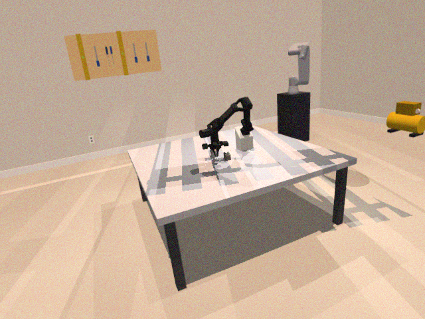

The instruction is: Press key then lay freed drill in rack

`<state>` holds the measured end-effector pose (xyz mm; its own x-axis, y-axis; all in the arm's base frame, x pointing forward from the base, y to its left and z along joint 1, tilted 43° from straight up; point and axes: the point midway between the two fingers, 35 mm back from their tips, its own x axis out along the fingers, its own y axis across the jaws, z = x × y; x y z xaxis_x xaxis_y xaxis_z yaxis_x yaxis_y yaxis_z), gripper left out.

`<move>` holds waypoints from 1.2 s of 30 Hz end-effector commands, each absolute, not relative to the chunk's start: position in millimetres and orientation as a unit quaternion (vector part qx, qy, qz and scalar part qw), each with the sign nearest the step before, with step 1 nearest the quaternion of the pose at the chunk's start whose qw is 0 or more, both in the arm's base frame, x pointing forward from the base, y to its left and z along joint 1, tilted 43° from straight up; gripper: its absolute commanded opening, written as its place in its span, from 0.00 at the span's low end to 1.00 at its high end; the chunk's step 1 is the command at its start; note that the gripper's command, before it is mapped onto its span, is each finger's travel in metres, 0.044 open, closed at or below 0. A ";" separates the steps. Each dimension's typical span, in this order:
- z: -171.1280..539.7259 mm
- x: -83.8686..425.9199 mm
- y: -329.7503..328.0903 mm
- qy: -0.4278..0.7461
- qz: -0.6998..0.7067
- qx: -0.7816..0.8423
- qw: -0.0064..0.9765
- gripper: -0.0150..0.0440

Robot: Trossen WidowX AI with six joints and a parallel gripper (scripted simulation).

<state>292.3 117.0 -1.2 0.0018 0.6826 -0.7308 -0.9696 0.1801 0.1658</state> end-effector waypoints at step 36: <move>36.4 308.2 146.1 0.359 0.608 -0.198 0.680 0.25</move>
